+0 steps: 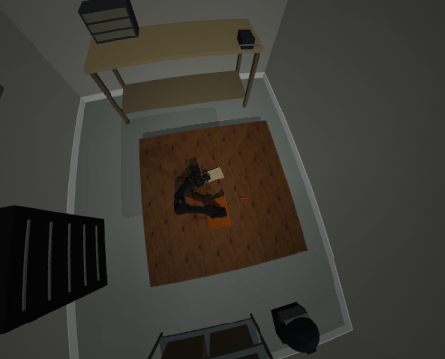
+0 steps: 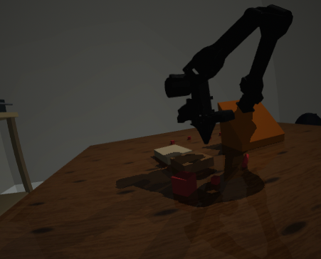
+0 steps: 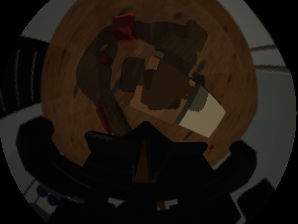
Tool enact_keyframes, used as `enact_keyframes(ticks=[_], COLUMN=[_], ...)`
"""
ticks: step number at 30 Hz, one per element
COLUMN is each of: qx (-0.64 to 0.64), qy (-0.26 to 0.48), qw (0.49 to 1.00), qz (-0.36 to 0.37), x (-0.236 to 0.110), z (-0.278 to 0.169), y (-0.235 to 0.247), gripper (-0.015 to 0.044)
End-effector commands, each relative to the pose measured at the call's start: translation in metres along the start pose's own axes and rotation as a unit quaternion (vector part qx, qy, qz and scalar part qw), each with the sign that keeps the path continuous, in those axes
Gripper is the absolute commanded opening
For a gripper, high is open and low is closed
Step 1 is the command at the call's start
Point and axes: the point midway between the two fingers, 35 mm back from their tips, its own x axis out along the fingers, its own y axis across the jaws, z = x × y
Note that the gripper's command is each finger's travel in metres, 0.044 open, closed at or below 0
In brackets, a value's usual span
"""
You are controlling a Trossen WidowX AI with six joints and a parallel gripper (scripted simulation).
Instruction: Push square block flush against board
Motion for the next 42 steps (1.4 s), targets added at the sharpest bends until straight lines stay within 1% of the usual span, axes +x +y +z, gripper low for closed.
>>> enact_keyframes(ticks=[1,6,11,12,15,17,24,42], qx=[0.065,0.139,0.142,0.141,0.142,0.142,0.142,0.141], qy=[-0.002,-0.002,-0.002,-0.002,-0.002,-0.002,-0.003,-0.003], qw=[0.998,0.990,0.990,0.990,0.990,0.990,0.990,0.990], qz=[0.003,0.005,0.004,0.004,0.006,0.007,0.007,0.006], x=[0.000,0.001,0.003,0.010,0.047,0.056,0.056,0.056], z=[-0.012,-0.026,-0.026,-0.026,-0.026,-0.027,-0.025,0.001], y=[-0.002,-0.006,-0.006,-0.006,-0.005,-0.004,-0.004,-0.012], gripper=[0.0000,0.0000,0.0000,0.0000,0.0000,0.0000,0.0000,0.0000])
